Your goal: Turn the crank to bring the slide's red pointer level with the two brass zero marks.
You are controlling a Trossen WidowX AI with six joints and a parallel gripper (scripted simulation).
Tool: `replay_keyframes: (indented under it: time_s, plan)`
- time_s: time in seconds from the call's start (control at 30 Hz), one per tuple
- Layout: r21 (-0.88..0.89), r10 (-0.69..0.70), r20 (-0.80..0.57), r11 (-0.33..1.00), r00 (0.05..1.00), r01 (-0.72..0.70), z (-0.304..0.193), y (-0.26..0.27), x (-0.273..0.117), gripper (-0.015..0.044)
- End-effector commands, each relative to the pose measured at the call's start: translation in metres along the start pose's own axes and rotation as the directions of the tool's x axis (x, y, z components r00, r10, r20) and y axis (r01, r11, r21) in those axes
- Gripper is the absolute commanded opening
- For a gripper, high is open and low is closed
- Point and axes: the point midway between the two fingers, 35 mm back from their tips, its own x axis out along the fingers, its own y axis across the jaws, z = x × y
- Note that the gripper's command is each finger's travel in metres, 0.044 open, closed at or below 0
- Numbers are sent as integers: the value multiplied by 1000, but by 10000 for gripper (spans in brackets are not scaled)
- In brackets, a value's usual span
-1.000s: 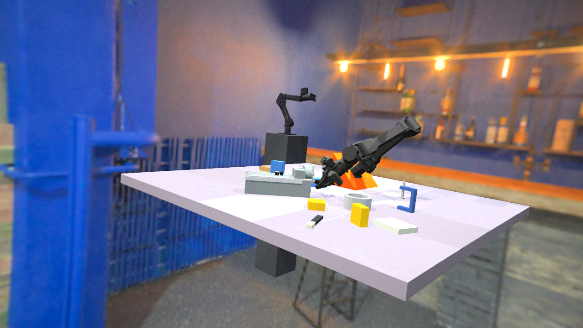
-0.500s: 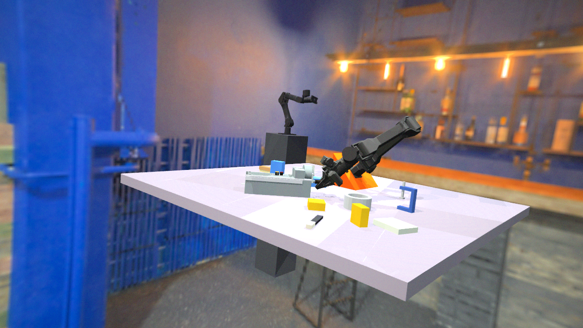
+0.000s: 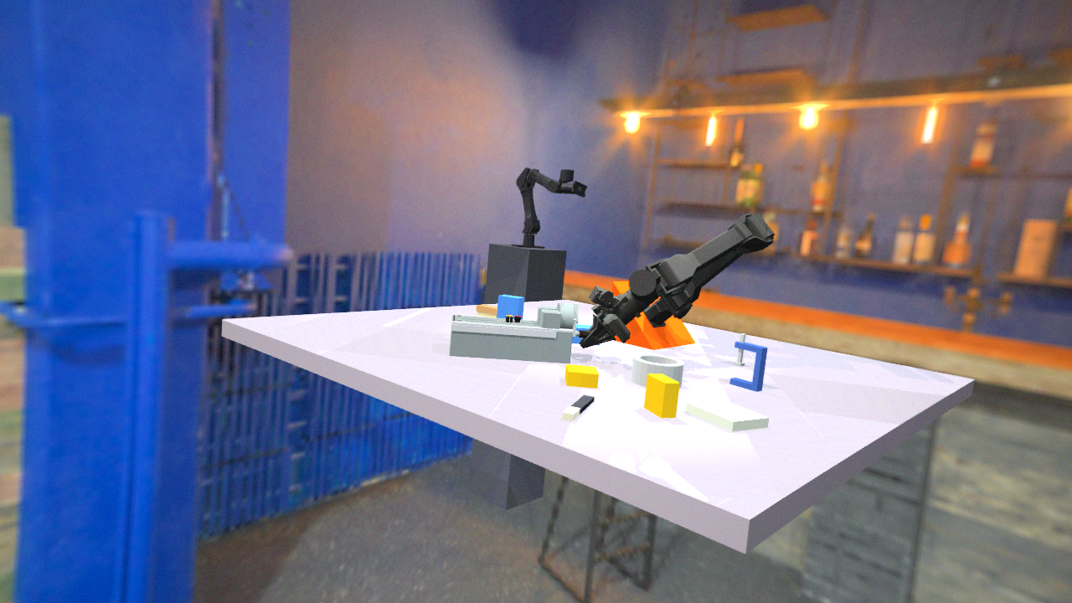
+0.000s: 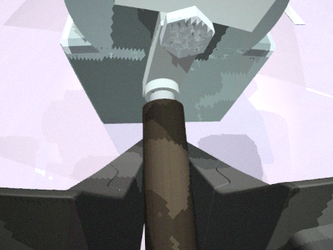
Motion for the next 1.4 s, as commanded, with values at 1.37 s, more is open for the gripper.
replay_keyframes:
  time_s: [1.37]
  plan:
    - [-5, 23, 4, 1000, 1000, -23, 2, 12, -3, 0]
